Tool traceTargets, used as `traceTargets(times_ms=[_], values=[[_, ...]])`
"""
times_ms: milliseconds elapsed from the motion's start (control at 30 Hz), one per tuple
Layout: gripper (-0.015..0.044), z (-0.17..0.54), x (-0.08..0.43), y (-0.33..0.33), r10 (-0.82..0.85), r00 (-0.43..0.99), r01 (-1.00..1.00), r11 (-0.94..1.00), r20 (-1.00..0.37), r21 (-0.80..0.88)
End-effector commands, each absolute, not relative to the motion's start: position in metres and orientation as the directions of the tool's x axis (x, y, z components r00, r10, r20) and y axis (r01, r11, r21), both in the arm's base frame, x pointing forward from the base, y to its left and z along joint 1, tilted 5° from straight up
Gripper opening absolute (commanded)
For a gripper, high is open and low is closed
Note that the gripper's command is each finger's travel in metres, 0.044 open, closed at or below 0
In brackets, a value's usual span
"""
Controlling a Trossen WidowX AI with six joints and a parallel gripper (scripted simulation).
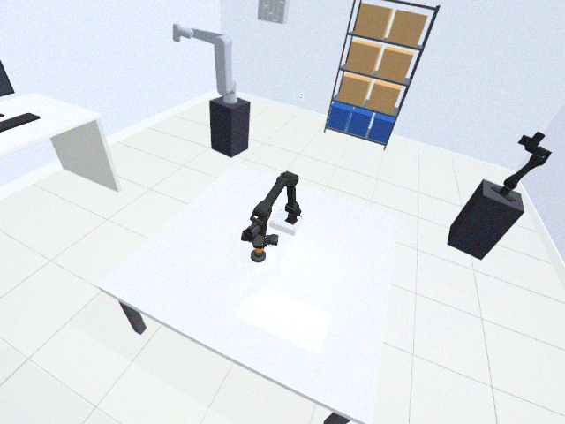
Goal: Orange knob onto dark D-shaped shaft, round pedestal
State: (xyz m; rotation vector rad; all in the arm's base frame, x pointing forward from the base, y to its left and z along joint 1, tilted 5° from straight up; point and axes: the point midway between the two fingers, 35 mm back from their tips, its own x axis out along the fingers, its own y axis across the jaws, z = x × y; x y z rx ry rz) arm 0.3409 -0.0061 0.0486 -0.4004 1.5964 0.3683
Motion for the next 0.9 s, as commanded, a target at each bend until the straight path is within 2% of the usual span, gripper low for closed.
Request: traceTargets(times_ms=[0,867], values=[[0.0000,0.0474,0.3409,-0.0070,-0.034,-0.050,-0.473,0.881,-0.998,-0.007],[0.0000,0.0483,0.3411,-0.0060,-0.034,-0.050,-0.518,0.855,-0.998,-0.003]])
